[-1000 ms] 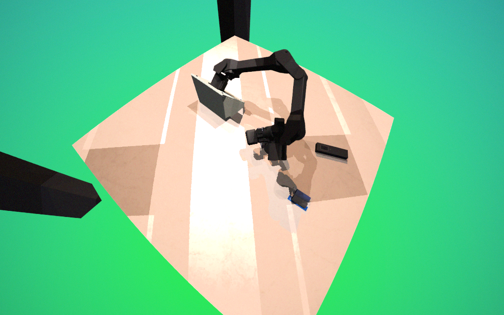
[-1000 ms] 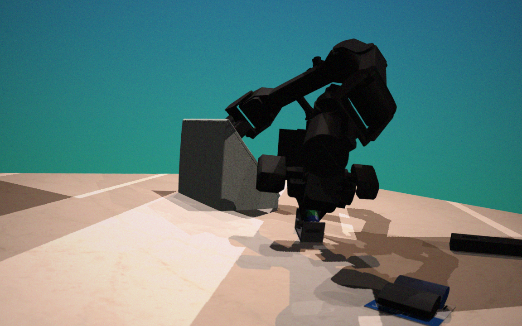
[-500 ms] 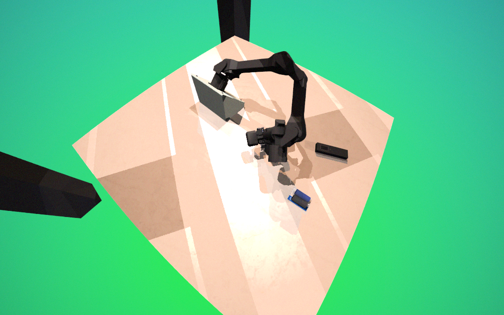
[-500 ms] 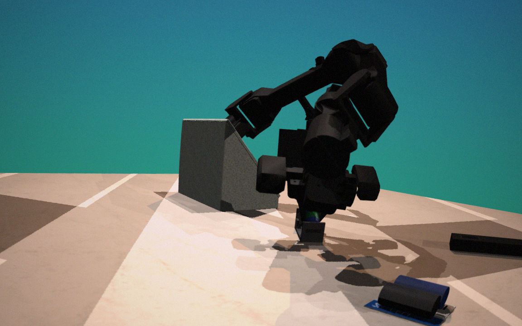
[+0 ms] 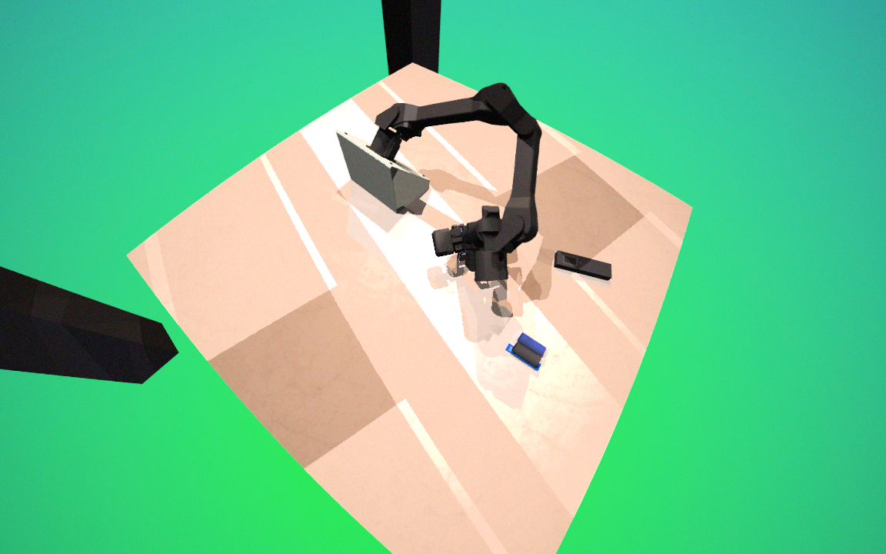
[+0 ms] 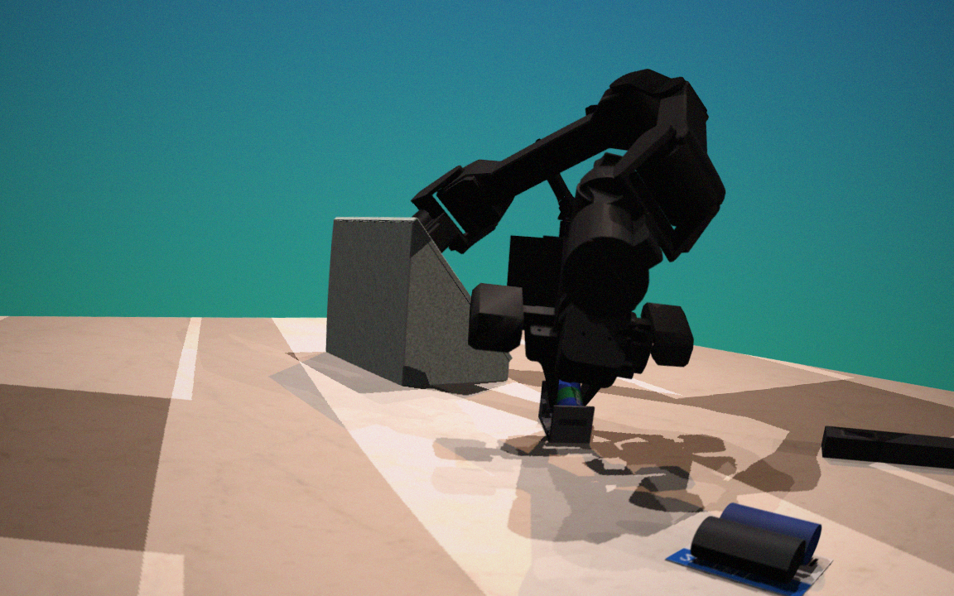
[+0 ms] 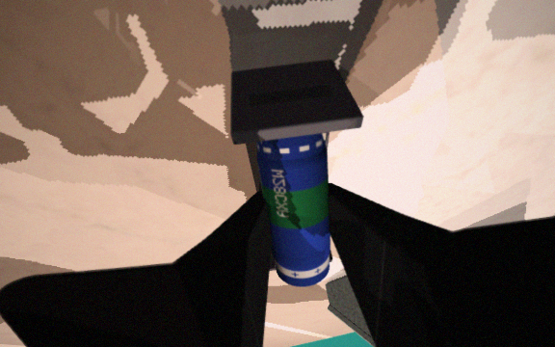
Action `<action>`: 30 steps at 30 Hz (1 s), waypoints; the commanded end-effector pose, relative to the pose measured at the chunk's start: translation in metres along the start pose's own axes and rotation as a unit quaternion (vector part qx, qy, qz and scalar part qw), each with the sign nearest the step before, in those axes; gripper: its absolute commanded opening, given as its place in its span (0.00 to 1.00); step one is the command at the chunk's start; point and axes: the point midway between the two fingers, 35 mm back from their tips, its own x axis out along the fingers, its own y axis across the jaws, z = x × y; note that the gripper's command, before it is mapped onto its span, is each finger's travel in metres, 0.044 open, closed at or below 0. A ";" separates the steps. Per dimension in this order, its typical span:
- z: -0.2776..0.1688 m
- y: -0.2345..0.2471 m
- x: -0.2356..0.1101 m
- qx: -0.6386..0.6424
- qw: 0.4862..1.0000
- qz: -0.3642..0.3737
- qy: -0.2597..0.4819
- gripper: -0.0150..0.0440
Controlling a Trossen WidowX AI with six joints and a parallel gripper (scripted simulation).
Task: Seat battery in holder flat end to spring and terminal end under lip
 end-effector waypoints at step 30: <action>0.002 -0.003 0.007 0.005 0.997 -0.018 -0.075 0.40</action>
